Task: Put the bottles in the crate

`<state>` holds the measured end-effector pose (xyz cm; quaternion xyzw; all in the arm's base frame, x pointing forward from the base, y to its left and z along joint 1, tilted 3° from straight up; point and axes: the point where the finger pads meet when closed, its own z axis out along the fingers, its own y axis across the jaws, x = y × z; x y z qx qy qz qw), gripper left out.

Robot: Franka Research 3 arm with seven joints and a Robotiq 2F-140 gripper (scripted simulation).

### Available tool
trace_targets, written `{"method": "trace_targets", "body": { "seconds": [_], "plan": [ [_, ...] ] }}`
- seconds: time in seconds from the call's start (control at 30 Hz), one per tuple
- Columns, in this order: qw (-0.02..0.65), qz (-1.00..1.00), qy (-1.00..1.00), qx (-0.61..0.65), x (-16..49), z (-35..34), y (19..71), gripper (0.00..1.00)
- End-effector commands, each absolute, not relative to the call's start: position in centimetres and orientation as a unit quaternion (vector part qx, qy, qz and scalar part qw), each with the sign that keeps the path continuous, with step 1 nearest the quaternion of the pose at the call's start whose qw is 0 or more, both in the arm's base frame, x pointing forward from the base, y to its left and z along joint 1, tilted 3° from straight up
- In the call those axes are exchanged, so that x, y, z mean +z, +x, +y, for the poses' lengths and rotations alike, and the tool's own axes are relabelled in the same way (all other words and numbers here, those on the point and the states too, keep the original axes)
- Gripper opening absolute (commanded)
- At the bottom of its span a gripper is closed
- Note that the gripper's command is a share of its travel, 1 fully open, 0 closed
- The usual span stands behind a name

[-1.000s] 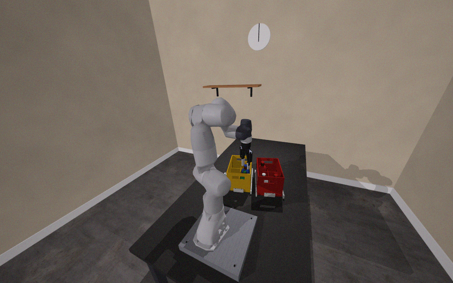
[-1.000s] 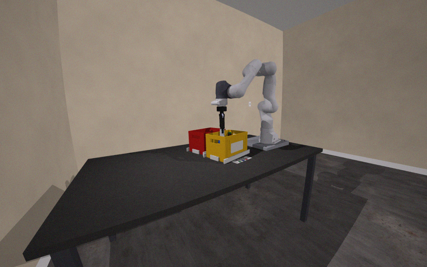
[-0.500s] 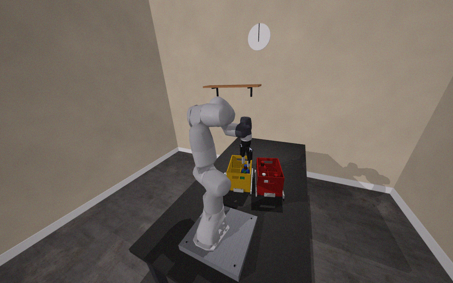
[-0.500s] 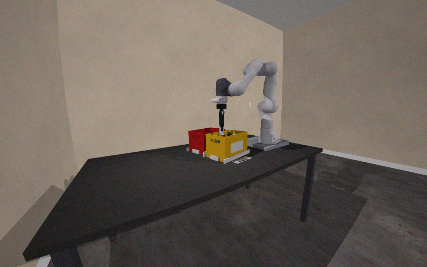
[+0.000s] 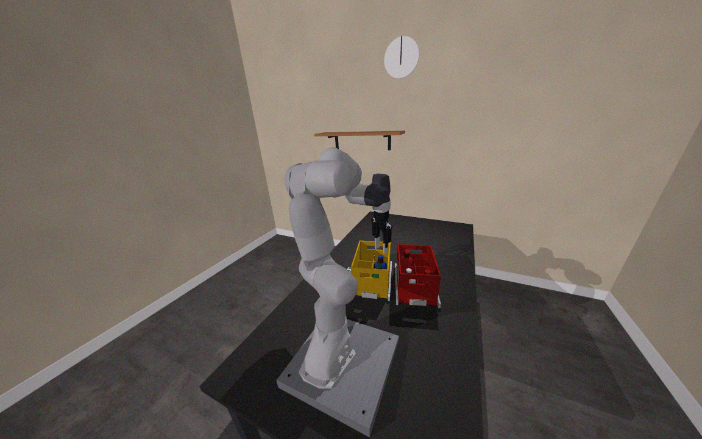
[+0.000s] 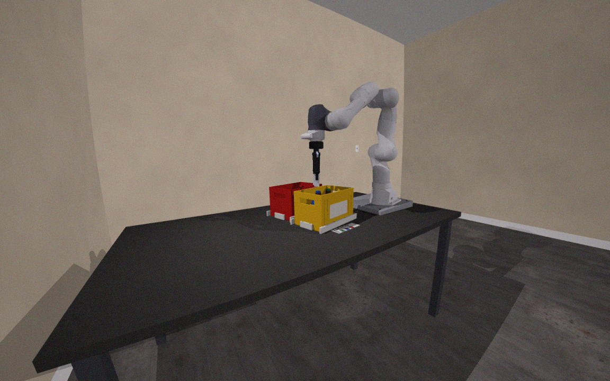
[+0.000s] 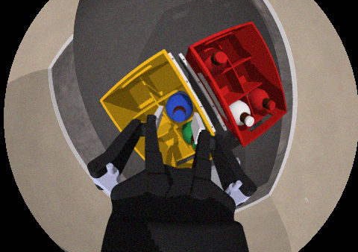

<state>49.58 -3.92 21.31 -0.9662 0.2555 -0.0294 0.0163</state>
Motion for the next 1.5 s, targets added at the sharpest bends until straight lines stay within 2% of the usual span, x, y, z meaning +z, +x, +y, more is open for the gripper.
{"method": "trace_targets", "body": {
  "seconds": [0.0, 0.37, 1.47],
  "plan": [
    [0.017, 0.253, -0.967, -0.021, 22.1, -3.8, 49.0, 0.38],
    [0.017, 0.253, -0.967, -0.021, 24.5, -3.9, 48.9, 0.38],
    [0.017, 0.253, -0.967, -0.021, 24.5, -3.9, 48.9, 0.38]
  ]
}}
